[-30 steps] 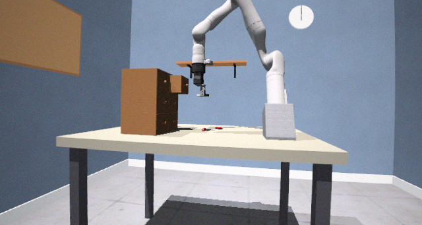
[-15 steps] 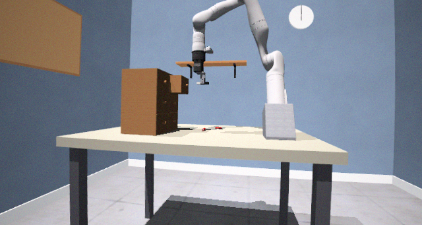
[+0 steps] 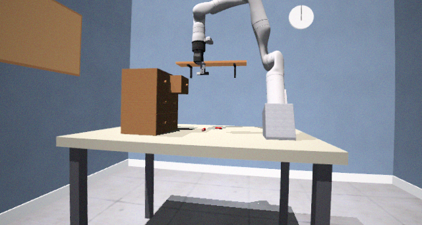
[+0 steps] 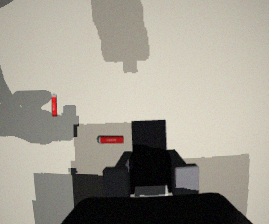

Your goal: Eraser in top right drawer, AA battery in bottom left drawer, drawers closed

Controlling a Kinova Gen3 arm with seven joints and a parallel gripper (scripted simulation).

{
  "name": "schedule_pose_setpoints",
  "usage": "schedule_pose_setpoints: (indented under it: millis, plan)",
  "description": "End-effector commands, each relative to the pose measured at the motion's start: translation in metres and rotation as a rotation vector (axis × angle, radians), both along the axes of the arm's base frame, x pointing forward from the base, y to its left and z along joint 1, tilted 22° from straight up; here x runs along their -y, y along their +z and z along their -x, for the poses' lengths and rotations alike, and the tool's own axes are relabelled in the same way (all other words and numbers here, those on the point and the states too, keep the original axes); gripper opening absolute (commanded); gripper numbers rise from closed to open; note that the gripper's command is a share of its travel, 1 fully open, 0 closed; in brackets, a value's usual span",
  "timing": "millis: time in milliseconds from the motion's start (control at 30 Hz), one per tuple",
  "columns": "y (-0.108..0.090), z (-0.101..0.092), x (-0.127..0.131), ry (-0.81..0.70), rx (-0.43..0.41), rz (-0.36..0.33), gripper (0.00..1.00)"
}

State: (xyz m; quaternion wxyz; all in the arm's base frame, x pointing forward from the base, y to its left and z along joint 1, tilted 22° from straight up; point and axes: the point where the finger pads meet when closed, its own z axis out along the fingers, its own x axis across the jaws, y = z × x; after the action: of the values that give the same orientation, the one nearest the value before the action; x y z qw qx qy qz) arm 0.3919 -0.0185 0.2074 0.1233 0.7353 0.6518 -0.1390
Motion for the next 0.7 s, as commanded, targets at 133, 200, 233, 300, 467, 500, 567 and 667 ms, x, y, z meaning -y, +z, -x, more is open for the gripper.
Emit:
schedule_pose_setpoints:
  millis: [133,200,233,300,467,500,567,667]
  plan:
    - [0.016,-0.002,-0.006,-0.003,0.009,0.003,0.45]
    - [0.019,-0.002,-0.007,-0.003,0.009,0.003,0.45]
    - [0.020,-0.002,-0.008,-0.003,0.009,0.003,0.45]
    - [0.022,-0.003,-0.009,-0.003,0.009,0.004,0.45]
    - [0.025,-0.003,-0.010,-0.004,0.009,0.004,0.45]
    - [0.025,-0.003,-0.010,-0.004,0.009,0.004,0.45]
    - [0.024,-0.004,-0.010,-0.003,0.013,0.004,0.45]
    - [0.025,-0.003,-0.010,-0.004,0.011,0.005,0.45]
